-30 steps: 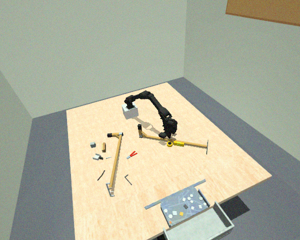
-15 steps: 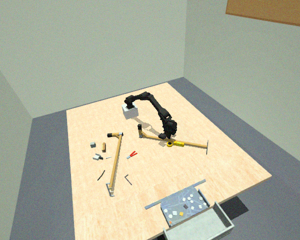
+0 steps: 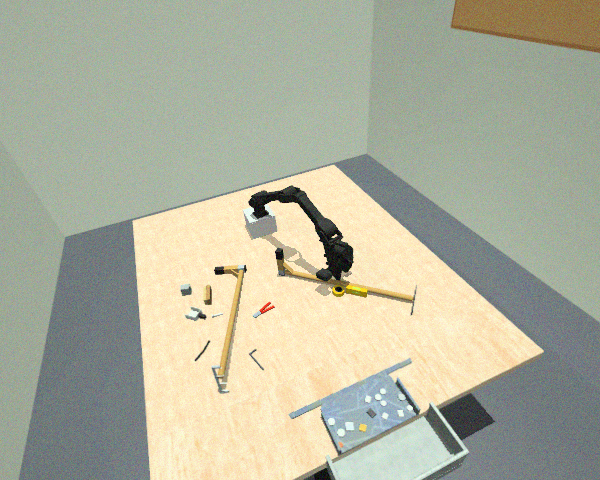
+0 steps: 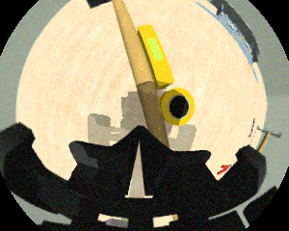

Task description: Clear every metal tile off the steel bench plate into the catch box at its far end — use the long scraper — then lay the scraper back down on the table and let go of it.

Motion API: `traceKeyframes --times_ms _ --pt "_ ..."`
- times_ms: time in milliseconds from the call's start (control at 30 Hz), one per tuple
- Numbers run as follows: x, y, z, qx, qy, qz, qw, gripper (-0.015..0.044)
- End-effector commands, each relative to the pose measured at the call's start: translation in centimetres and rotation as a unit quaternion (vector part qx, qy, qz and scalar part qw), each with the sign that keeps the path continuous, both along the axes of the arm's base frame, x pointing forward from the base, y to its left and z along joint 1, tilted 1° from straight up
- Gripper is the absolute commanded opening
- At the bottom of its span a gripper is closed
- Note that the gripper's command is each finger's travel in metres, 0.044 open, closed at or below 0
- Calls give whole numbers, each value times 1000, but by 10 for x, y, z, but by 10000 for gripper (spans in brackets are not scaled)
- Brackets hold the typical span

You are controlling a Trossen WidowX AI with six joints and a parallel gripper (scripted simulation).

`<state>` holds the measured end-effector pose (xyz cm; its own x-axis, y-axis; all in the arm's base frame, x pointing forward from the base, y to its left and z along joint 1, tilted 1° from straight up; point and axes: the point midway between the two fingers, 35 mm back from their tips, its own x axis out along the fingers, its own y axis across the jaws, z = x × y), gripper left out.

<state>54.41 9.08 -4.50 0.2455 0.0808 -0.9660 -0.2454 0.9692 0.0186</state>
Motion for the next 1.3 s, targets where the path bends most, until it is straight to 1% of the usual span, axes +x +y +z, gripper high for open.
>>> traceKeyframes --times_ms 0,1267 --pt "5 -6 0 -1 -4 -1 1000 0" --pt "26 -38 0 -3 -12 0 1000 0"
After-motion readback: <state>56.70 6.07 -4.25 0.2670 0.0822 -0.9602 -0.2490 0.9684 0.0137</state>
